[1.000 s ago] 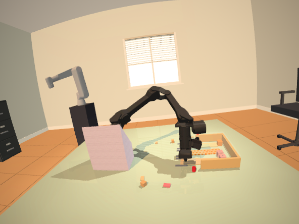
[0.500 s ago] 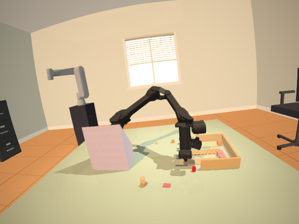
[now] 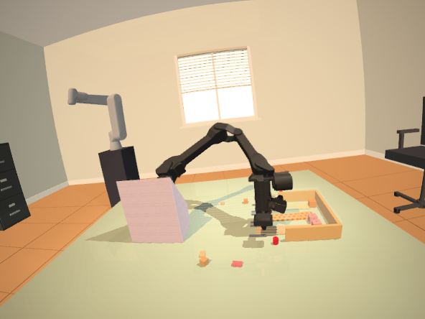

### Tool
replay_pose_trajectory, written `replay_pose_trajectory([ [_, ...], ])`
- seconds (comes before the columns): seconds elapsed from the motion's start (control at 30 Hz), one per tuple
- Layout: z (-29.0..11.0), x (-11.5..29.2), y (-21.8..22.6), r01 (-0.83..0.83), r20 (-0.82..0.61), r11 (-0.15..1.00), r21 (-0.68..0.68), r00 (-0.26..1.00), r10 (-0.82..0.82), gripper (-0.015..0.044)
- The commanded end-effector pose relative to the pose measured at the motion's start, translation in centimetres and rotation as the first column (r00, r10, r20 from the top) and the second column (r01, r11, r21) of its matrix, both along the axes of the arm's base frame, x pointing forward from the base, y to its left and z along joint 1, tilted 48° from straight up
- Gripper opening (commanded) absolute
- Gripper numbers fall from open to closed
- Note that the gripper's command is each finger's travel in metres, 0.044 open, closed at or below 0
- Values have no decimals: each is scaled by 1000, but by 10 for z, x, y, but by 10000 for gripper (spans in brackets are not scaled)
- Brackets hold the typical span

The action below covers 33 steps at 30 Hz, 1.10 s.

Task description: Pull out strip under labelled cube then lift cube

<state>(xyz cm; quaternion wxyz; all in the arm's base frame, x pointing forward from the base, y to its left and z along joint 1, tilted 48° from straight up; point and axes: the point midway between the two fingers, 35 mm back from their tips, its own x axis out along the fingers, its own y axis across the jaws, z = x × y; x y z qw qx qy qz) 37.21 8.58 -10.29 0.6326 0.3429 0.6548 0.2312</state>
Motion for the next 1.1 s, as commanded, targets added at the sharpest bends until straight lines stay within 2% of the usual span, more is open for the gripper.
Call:
replay_pose_trajectory([
  [0.0,0,-8,3,-3,-8,1000,4,1000,3,0],
  [1.07,2,-58,9,-3,-11,1000,4,1000,3,0],
])
